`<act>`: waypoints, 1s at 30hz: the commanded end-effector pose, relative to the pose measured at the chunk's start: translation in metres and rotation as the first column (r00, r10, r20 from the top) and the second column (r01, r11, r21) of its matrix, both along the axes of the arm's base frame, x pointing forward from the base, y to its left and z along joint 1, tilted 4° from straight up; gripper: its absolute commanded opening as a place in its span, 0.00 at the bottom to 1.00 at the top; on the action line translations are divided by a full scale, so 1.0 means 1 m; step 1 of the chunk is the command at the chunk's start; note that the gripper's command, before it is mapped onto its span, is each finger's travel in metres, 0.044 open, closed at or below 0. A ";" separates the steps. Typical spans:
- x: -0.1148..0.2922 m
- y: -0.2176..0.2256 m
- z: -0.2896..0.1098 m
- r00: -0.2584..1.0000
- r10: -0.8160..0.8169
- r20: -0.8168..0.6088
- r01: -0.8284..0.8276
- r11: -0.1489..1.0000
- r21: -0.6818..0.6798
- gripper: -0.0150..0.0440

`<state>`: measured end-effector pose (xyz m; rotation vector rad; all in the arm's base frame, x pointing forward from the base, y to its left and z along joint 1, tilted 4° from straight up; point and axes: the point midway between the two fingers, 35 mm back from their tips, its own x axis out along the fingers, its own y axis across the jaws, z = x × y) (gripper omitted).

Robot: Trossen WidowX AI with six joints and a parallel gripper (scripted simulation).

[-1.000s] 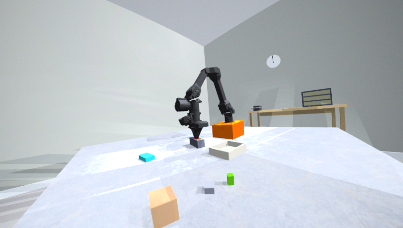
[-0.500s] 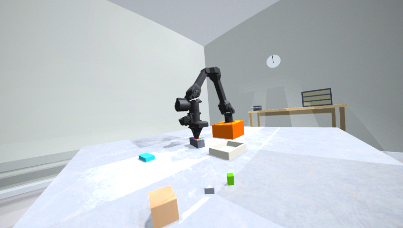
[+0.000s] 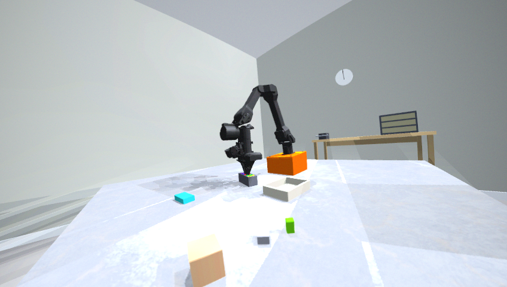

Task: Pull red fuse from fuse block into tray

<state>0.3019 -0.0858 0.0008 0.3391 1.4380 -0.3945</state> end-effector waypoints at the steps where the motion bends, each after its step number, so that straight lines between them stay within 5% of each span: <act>1: 0.000 0.001 -0.001 1.000 0.001 -0.001 -0.001 1.000 0.005 0.37; 12: 0.000 0.000 0.000 1.000 0.000 0.000 0.000 1.000 0.000 0.25; 30: 0.000 0.000 0.007 1.000 0.000 0.000 0.000 1.000 0.001 0.25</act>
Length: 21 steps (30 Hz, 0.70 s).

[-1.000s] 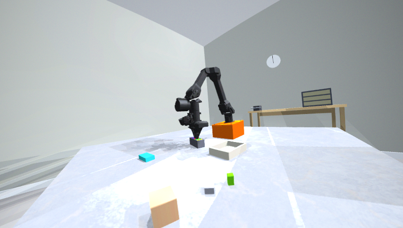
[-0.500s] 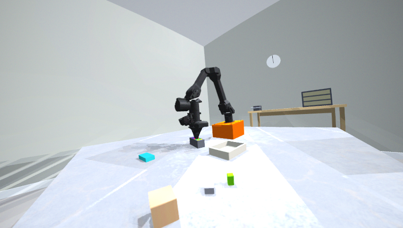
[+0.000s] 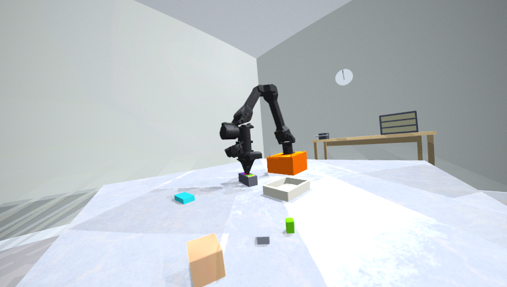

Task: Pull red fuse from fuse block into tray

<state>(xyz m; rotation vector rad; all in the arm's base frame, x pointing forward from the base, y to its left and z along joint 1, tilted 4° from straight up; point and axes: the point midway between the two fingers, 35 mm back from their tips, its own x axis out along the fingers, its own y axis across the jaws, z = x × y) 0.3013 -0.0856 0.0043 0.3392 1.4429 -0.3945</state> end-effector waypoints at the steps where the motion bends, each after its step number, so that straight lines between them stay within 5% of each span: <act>1: 0.000 0.000 0.004 1.000 0.000 0.005 0.000 1.000 0.000 0.25; 21: 0.000 0.001 0.013 1.000 0.000 0.004 0.000 1.000 0.001 0.25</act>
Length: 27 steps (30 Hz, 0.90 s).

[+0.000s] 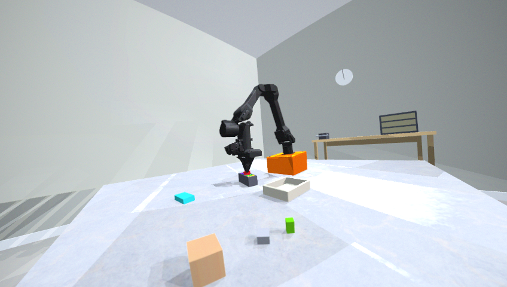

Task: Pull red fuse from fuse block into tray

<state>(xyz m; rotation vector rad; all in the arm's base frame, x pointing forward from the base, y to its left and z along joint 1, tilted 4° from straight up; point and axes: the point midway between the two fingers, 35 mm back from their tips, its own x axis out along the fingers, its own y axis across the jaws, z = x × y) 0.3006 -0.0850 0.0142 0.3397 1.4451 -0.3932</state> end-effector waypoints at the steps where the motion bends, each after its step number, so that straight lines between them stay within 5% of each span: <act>1: 0.000 0.000 0.004 1.000 0.000 0.006 0.000 1.000 0.000 0.25; 27: -0.001 0.001 0.017 1.000 0.000 0.006 0.000 1.000 0.001 0.25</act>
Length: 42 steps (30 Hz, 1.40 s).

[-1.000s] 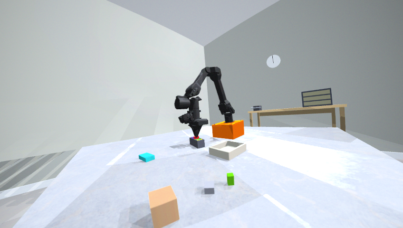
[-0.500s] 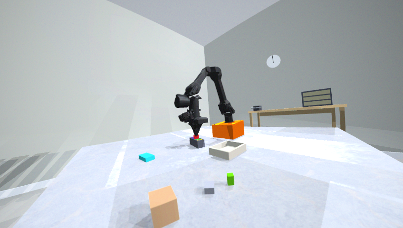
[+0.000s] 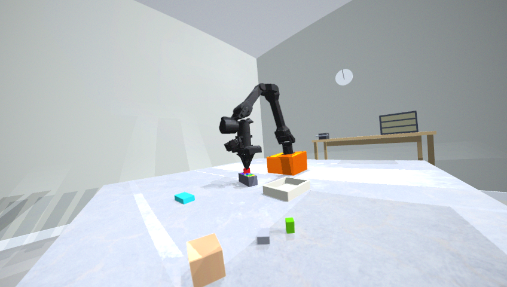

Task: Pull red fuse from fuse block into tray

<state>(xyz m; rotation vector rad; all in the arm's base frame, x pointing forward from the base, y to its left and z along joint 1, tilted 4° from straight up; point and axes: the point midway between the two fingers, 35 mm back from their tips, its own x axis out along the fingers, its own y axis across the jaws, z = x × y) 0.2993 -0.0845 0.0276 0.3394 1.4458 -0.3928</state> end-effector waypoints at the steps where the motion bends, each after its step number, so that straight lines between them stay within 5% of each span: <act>1: 0.000 0.001 0.004 1.000 0.000 0.006 0.000 1.000 0.001 0.25; 42: 0.008 0.024 0.033 1.000 0.000 0.006 0.000 1.000 0.006 0.25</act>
